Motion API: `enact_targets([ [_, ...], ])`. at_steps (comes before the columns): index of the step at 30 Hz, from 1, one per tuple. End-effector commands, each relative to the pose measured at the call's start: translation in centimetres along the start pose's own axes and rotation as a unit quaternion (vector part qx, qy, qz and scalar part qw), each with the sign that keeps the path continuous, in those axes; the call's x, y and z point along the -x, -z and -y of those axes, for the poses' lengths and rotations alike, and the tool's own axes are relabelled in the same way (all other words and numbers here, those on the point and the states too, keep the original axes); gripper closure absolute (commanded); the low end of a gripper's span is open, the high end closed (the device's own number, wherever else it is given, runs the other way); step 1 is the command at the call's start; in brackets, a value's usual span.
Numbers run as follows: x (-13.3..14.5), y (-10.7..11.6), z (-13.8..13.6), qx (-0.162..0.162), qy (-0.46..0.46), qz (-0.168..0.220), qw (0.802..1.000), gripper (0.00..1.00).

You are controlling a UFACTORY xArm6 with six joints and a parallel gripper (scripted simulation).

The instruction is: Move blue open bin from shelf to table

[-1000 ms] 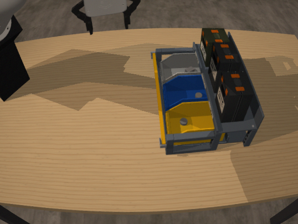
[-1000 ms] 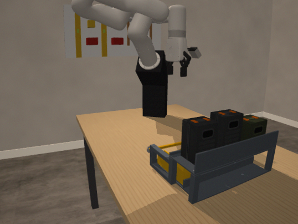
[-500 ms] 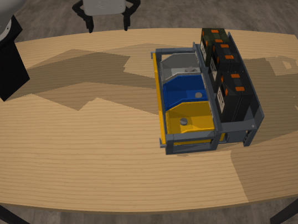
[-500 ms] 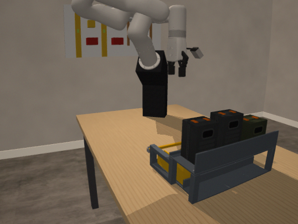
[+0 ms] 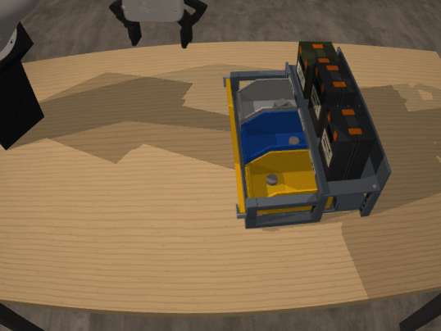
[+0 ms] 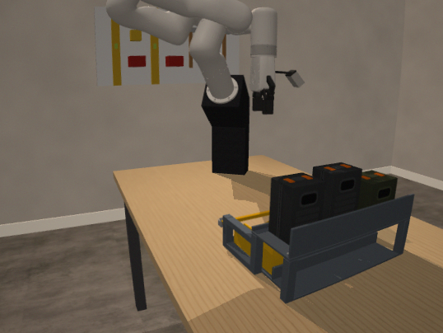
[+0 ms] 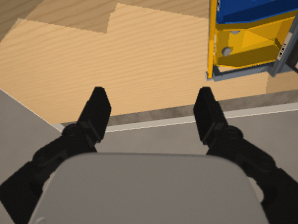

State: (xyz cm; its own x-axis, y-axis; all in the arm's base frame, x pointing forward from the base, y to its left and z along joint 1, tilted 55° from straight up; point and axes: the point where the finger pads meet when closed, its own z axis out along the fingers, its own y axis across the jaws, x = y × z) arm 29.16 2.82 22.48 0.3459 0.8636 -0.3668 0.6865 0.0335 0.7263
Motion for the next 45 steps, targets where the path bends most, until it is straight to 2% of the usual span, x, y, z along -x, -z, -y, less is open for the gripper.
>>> enact_targets([
  [1,-0.02,0.05,-0.08,0.001,-0.093,0.000,0.996,0.00],
  [2,-0.02,0.05,-0.08,0.001,-0.119,0.000,0.993,0.00],
  [14,-0.02,0.05,-0.08,0.001,-0.119,0.000,0.993,0.00],
  [19,-0.02,0.05,-0.08,0.001,-0.247,-0.001,0.969,0.00],
  [31,-0.02,0.05,-0.08,0.001,-0.247,-0.001,0.969,0.00],
  [36,-0.02,0.05,-0.08,0.001,-0.370,-0.001,0.929,0.00],
  [45,-0.02,0.05,-0.08,0.001,-0.370,-0.001,0.929,0.00],
])
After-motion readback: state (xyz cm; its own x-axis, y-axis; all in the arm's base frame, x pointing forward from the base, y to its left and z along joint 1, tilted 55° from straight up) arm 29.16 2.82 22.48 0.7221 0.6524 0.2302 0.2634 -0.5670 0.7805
